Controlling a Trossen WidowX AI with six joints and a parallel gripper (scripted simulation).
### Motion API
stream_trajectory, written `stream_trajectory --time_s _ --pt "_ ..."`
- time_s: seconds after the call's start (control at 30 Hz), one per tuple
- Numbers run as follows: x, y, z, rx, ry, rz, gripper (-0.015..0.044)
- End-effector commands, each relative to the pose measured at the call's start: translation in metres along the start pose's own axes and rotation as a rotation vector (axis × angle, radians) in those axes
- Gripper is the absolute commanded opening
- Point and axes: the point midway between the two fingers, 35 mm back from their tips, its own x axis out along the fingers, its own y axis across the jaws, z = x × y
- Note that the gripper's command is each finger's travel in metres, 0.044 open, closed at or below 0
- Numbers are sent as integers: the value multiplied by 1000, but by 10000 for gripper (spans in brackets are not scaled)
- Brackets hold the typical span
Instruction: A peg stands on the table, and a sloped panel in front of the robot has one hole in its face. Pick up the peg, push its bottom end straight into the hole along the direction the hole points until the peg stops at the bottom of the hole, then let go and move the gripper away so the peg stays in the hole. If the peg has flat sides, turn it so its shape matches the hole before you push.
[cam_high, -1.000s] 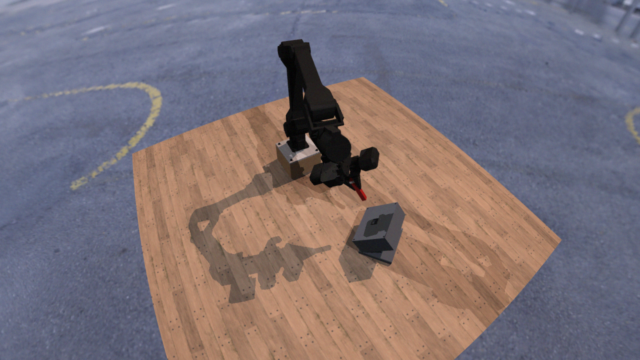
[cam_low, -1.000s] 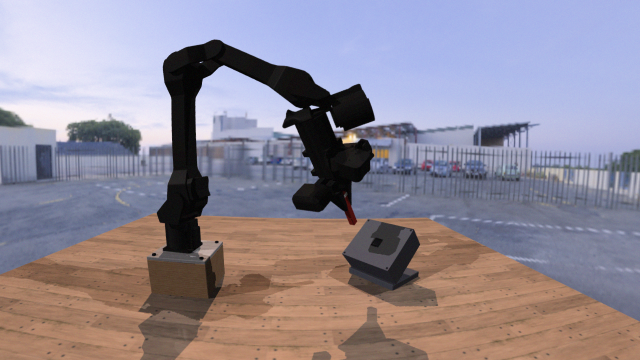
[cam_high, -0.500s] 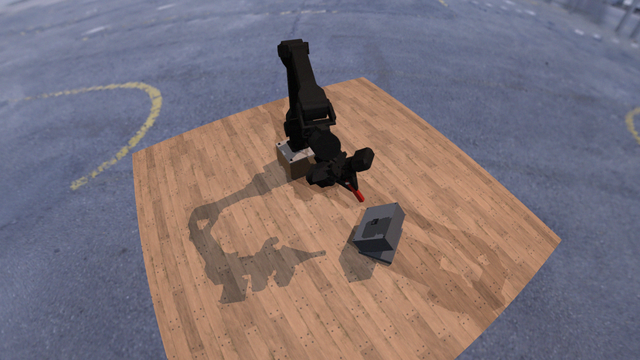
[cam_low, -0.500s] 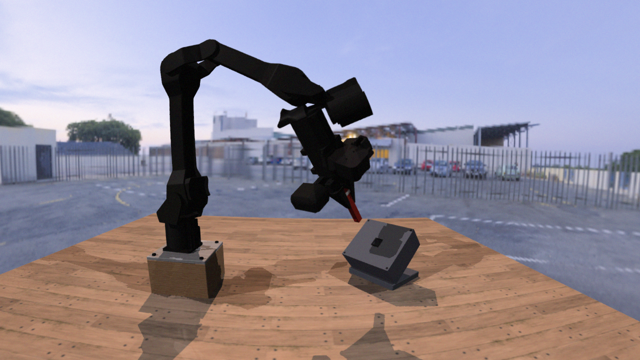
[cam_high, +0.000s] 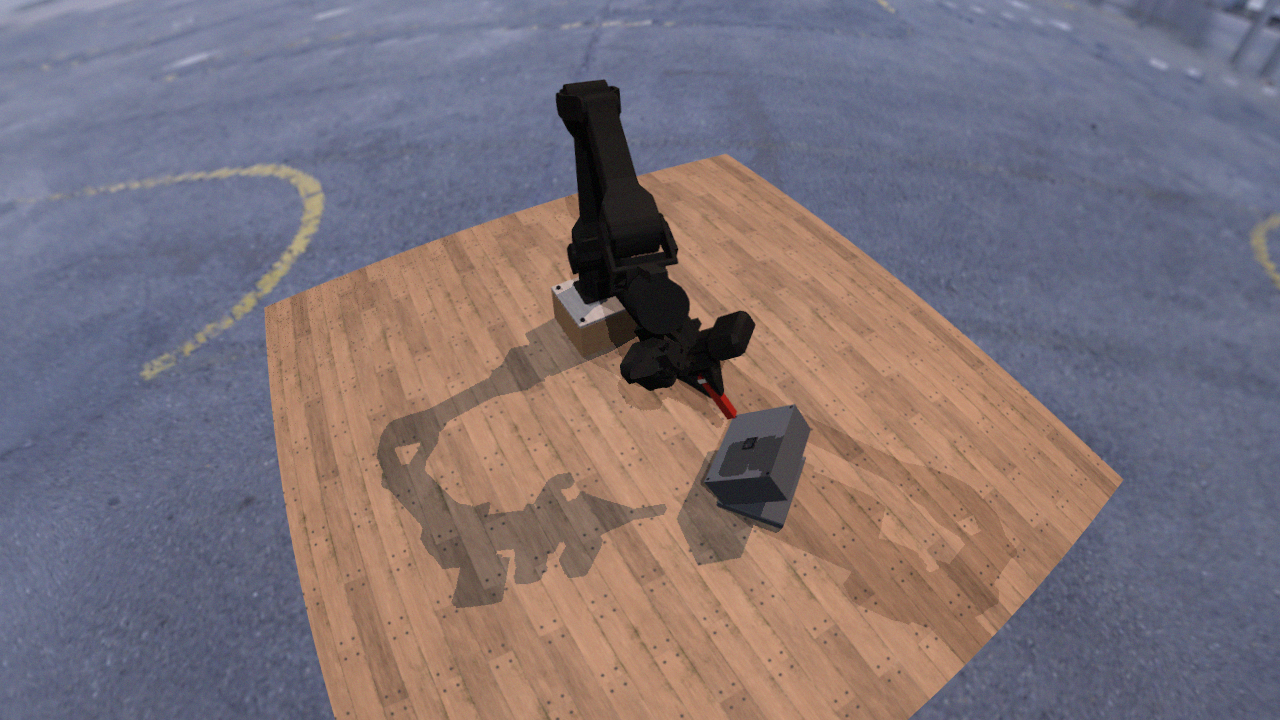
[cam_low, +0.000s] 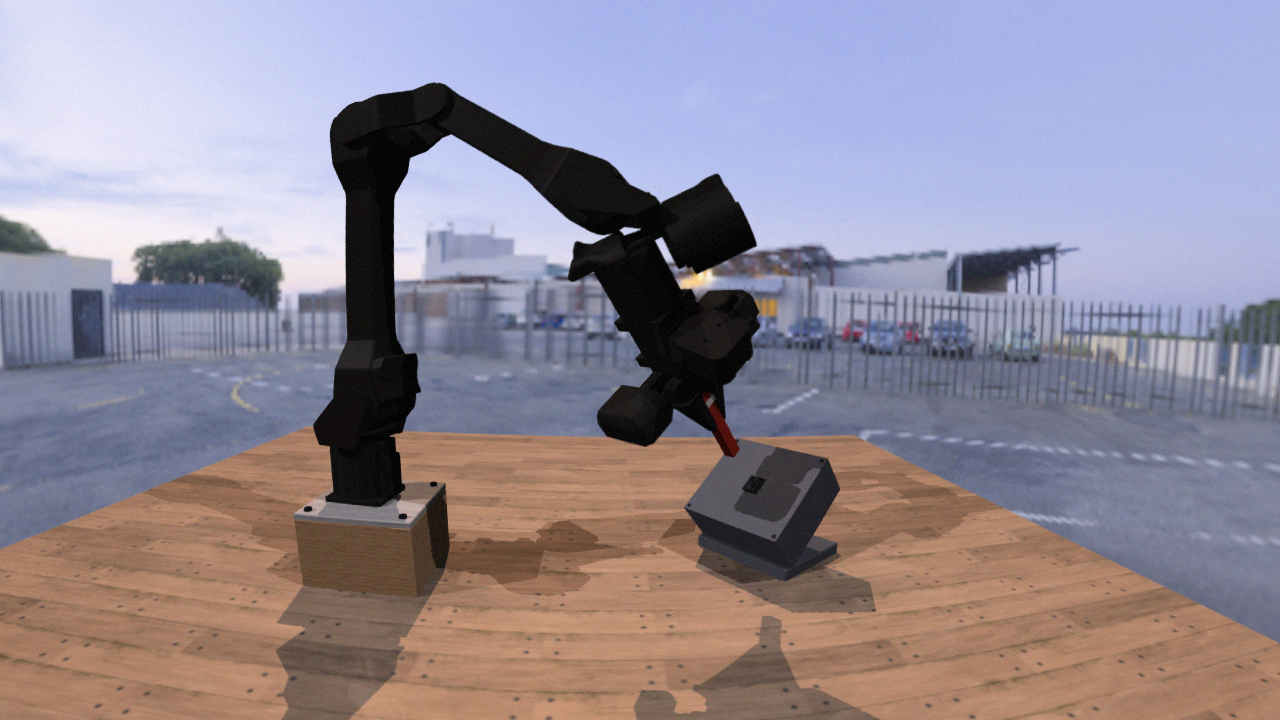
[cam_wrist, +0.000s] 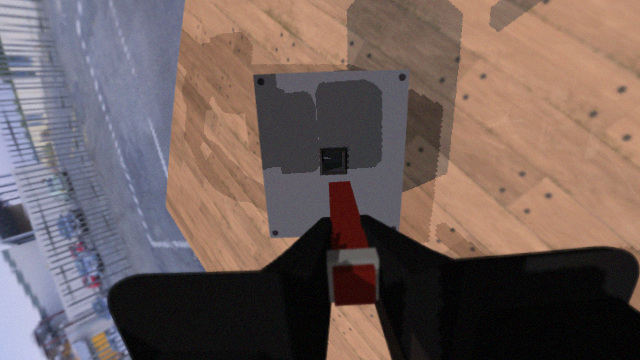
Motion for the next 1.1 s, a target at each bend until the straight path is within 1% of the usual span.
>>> stream_trajectory --time_s 0.0,1.07 --pt "7 0 1 12 -2 9 0" --pt "45 0 4 42 -10 31 0"
